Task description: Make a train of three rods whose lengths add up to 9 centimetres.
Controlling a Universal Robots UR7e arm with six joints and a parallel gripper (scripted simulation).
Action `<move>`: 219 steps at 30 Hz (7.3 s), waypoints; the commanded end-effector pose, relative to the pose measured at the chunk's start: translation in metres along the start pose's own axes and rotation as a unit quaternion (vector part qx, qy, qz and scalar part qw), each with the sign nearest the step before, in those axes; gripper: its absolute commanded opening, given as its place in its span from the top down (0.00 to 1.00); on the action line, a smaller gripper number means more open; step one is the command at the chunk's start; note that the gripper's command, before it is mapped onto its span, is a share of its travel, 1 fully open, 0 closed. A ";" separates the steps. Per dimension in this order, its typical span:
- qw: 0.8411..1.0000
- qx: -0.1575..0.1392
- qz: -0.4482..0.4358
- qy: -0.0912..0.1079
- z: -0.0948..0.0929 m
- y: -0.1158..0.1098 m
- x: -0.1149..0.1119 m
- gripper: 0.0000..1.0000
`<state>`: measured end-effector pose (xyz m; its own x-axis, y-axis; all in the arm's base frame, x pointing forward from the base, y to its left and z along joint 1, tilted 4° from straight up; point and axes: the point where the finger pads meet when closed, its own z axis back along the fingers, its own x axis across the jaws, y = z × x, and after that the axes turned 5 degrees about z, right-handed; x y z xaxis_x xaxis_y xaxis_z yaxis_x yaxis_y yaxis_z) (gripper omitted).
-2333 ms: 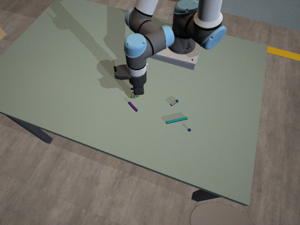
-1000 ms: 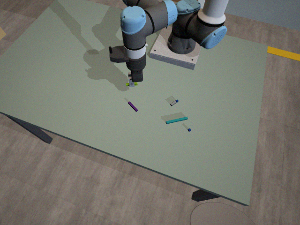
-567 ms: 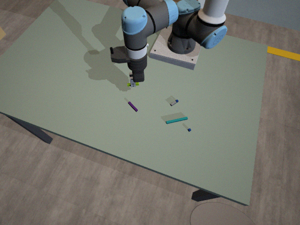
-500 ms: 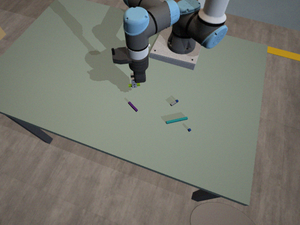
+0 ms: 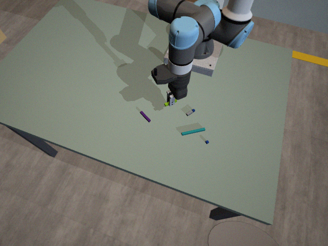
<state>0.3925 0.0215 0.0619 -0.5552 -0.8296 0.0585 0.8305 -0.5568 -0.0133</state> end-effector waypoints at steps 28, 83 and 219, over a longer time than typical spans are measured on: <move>0.997 -0.002 0.083 -0.001 -0.012 -0.038 -0.038 0.76; 0.997 -0.001 0.082 0.000 -0.089 -0.037 -0.038 0.76; 0.997 0.001 0.083 0.000 -0.009 -0.036 -0.039 0.00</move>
<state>0.3840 0.0728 0.0496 -0.4119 -0.9095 0.0554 0.9103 -0.4135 -0.0199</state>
